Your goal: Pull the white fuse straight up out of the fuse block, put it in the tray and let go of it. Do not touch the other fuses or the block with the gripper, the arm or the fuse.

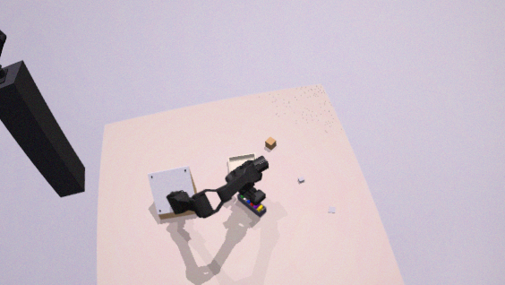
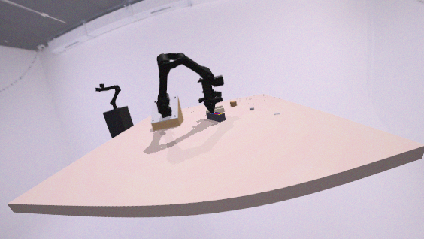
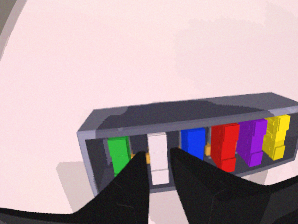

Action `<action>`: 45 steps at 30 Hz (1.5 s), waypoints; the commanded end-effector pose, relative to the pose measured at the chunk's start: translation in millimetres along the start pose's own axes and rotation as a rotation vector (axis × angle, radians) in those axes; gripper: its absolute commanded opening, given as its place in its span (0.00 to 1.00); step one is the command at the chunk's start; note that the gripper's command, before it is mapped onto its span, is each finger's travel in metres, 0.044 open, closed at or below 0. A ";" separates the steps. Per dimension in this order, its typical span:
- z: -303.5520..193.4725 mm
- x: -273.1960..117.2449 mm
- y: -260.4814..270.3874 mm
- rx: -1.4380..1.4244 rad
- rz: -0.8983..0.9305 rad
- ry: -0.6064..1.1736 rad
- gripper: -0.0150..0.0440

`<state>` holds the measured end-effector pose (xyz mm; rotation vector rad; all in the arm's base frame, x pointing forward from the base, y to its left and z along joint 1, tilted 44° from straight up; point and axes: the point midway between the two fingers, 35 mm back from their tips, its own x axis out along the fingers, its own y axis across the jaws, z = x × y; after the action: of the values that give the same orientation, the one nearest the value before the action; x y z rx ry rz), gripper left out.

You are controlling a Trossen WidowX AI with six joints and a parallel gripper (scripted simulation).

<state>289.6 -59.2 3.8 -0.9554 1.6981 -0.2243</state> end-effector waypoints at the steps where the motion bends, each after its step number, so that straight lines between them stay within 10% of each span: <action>1: 0.1 -0.1 -0.1 0.000 0.000 0.000 0.32; 45: 0.9 -16.9 0.1 -0.002 -0.001 0.000 0.25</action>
<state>290.4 -49.1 13.4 -0.9654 1.7022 -0.2236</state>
